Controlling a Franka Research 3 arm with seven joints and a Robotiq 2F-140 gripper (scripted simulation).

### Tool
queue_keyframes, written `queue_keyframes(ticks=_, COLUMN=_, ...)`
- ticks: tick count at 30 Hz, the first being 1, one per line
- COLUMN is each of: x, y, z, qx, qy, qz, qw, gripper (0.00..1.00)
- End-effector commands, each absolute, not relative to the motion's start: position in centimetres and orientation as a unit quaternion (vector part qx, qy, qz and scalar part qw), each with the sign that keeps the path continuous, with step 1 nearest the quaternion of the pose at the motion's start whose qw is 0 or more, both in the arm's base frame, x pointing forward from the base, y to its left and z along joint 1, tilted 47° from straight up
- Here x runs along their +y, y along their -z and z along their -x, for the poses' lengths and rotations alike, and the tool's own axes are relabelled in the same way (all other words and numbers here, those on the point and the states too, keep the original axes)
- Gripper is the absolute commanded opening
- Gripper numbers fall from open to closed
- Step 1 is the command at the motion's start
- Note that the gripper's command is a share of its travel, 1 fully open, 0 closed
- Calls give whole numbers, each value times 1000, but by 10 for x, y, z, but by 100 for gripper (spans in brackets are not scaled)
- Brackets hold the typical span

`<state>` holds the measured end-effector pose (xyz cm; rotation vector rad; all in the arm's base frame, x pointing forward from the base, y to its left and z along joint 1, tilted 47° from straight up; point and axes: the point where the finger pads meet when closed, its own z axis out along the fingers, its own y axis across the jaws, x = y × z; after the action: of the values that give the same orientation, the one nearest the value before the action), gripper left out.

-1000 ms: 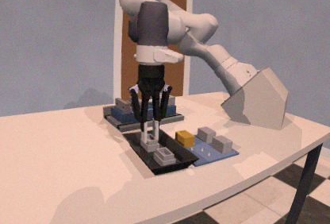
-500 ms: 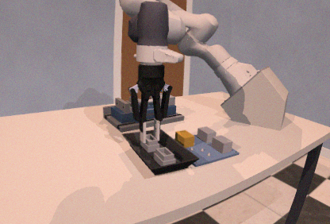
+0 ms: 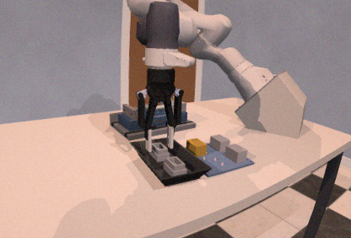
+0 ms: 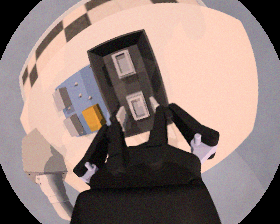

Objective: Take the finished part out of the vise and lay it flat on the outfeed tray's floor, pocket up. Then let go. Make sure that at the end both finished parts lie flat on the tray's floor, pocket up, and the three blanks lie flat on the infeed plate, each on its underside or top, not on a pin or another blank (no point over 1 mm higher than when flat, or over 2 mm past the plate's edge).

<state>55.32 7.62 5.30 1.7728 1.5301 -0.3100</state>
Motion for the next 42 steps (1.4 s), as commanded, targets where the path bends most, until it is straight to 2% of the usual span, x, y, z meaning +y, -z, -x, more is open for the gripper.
queue_keyframes(ticks=1, x=76, y=-53, z=-554, qx=598, qy=119, qz=-695, qw=380, gripper=40)
queue_keyframes(ticks=28, x=81, y=-58, z=-552, qx=598, qy=119, qz=-695, qw=380, gripper=40)
queue_keyframes(ticks=42, x=125, y=-102, z=-533, qx=598, qy=119, qz=-695, qw=380, gripper=40)
